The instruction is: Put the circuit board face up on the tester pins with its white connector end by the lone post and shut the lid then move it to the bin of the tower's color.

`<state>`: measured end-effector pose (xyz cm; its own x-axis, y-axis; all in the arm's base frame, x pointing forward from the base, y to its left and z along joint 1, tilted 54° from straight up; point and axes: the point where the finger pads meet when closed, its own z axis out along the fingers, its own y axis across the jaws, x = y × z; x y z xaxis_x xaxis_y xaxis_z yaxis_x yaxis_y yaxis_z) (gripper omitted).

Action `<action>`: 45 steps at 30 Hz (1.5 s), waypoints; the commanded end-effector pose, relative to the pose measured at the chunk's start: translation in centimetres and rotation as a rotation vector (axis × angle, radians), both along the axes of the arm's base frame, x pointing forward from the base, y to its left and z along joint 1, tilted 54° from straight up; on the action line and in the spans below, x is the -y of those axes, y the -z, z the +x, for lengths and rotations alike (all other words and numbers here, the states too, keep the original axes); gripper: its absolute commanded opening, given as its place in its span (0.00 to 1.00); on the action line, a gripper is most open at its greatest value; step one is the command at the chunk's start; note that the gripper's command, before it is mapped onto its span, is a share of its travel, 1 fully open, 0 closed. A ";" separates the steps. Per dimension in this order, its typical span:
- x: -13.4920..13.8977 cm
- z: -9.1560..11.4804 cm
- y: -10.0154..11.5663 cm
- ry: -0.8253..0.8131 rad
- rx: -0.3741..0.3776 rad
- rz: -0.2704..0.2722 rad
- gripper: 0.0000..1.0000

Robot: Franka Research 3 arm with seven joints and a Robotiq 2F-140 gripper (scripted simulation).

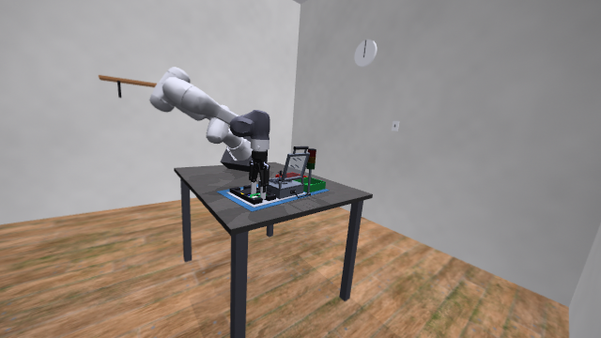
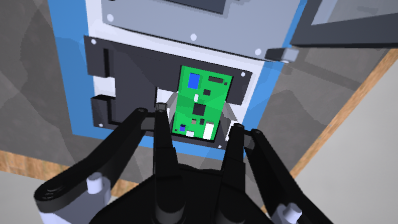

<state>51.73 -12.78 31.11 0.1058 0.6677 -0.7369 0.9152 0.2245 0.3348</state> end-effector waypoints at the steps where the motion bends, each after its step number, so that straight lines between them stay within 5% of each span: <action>1: -0.1 -0.1 -0.1 0.003 0.002 0.001 0.46; 36: -2.1 -1.2 -1.7 0.003 0.002 0.001 0.46; 45: -4.3 -2.4 -3.5 0.003 0.002 0.001 0.46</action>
<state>50.03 -9.05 33.97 0.1139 0.6732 -0.7307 0.9102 0.2241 0.3483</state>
